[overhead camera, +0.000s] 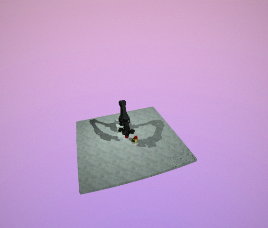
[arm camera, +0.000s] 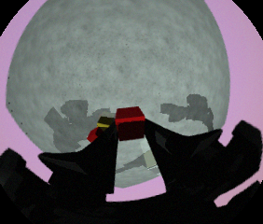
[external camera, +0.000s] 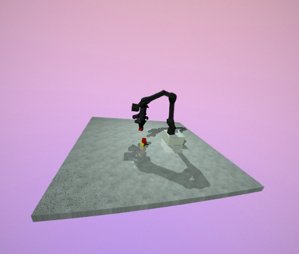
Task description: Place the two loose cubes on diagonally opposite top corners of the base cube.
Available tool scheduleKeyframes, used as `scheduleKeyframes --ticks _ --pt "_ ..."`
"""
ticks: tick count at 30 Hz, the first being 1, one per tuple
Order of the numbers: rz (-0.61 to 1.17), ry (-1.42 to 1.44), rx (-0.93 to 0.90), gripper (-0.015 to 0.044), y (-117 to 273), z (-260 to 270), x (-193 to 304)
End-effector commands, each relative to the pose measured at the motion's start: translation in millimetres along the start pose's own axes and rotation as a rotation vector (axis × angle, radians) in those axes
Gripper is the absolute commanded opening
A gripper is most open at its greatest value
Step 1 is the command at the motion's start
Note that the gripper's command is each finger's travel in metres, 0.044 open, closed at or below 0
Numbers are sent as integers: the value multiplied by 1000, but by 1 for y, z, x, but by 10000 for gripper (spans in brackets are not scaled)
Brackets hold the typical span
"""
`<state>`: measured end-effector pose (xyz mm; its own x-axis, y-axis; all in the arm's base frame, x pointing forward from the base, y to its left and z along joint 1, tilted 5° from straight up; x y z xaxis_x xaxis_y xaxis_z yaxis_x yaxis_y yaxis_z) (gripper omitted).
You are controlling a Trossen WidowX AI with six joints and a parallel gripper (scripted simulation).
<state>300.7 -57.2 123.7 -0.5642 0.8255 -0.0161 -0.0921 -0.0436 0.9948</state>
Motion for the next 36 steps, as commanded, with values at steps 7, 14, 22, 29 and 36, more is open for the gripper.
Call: scheduleKeyframes --ticks 7,14,22,29,36 --pt "-2 400 -3 105 1 8 15" --pt "-2 678 -3 105 1 14 24" --pt "-2 995 -4 105 1 19 35" --pt "-2 1273 -5 105 0 24 45" --pt "-3 1551 -6 105 0 28 55"
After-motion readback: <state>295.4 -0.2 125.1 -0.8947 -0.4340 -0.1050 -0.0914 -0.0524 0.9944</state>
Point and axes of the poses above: the point midway between the two fingers, 35 mm back from their tips, its own y axis back along the fingers, its own z axis across the jaws, x = y × z, the point moved 3 cm from there along y, back along the fingers, and after that the axes turned 15 degrees about -y, right-handed, at the moved point
